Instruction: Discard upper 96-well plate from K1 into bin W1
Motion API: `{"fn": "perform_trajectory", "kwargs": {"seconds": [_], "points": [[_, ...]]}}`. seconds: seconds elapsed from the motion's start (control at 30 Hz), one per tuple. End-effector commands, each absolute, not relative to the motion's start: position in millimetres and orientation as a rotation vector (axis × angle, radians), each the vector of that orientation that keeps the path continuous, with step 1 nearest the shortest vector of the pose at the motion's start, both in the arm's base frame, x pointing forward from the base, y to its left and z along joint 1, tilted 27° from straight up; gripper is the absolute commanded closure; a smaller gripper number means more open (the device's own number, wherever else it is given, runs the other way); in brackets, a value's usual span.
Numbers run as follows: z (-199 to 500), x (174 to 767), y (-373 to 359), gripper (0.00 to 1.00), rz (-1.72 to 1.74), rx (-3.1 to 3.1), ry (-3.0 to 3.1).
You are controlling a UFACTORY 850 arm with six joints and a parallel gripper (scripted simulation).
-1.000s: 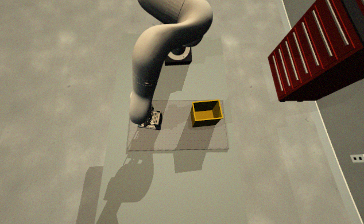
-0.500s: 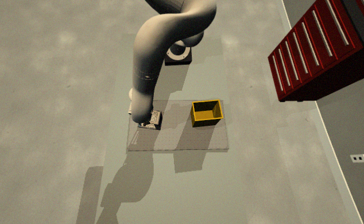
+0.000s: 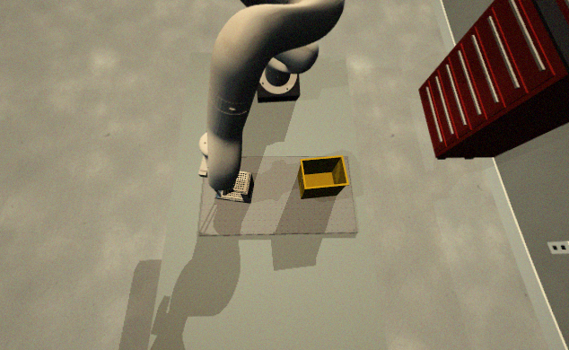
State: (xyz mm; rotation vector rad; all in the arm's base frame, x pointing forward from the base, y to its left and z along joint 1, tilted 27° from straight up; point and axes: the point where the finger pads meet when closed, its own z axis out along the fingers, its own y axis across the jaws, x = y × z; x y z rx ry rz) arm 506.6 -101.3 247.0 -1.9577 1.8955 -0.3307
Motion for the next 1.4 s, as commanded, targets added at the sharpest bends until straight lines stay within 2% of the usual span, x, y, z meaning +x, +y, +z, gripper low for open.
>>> {"fn": "perform_trajectory", "kwargs": {"seconds": [0.0,1.37], "points": [[252.0,505.2,-102.1,1.0,-0.332,-1.958,1.895],[307.2,478.6,-109.2,1.0,-0.332,-1.958,1.895]]}}
